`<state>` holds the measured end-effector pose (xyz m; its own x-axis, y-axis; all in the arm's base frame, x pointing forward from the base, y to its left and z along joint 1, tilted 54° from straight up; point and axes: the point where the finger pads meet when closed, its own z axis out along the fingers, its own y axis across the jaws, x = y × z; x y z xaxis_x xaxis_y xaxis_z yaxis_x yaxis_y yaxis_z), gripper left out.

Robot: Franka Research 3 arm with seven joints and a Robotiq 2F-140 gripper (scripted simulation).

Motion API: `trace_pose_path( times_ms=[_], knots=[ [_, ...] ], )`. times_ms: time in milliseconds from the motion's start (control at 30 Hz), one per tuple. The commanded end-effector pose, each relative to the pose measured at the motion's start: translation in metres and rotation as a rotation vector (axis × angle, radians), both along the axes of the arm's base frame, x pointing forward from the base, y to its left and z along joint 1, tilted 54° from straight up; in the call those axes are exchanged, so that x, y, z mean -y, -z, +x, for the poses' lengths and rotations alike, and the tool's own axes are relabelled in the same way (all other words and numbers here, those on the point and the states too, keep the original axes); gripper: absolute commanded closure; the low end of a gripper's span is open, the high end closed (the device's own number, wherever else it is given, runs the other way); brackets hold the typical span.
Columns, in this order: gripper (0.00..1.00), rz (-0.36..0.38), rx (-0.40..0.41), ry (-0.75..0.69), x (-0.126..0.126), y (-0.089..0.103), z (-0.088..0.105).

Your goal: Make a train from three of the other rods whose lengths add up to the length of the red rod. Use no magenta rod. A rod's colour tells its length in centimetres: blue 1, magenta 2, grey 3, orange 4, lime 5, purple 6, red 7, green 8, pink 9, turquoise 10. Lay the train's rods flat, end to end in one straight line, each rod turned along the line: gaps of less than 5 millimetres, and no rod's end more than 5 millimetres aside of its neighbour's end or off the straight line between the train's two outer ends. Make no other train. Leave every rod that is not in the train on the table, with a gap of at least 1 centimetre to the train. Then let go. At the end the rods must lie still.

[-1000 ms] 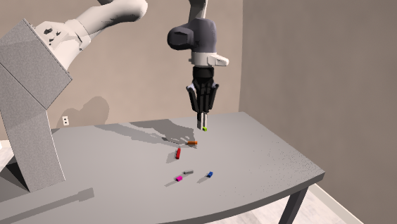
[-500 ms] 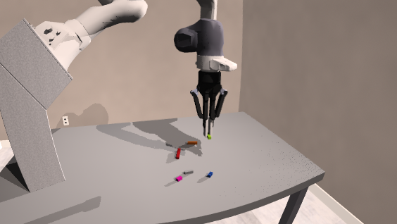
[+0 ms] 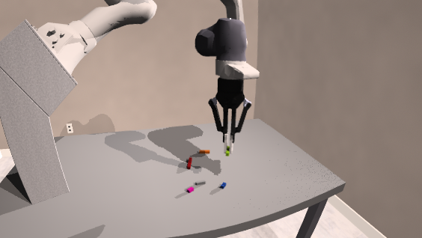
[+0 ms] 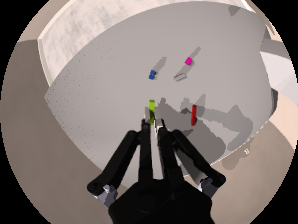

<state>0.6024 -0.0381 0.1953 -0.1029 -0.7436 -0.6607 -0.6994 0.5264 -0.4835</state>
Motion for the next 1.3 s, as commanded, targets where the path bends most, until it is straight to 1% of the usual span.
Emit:
trace_pose_path(
  times_ms=[0, 100, 133, 633, 900, 1067, 1267],
  knots=[
    [0.97, 0.121, -0.085, 0.078, 0.011, 0.006, 0.0],
    [0.97, 0.173, -0.118, 0.123, 0.023, 0.01, 0.001],
    [0.97, 0.18, -0.122, 0.129, 0.025, 0.01, 0.001],
    [0.97, 0.18, -0.122, 0.13, 0.025, 0.01, 0.001],
    [0.97, 0.181, -0.122, 0.13, 0.022, 0.015, 0.006],
    [0.97, 0.181, -0.122, 0.13, 0.015, 0.024, 0.017],
    [0.97, 0.181, -0.122, 0.13, 0.004, 0.039, 0.036]
  ],
)
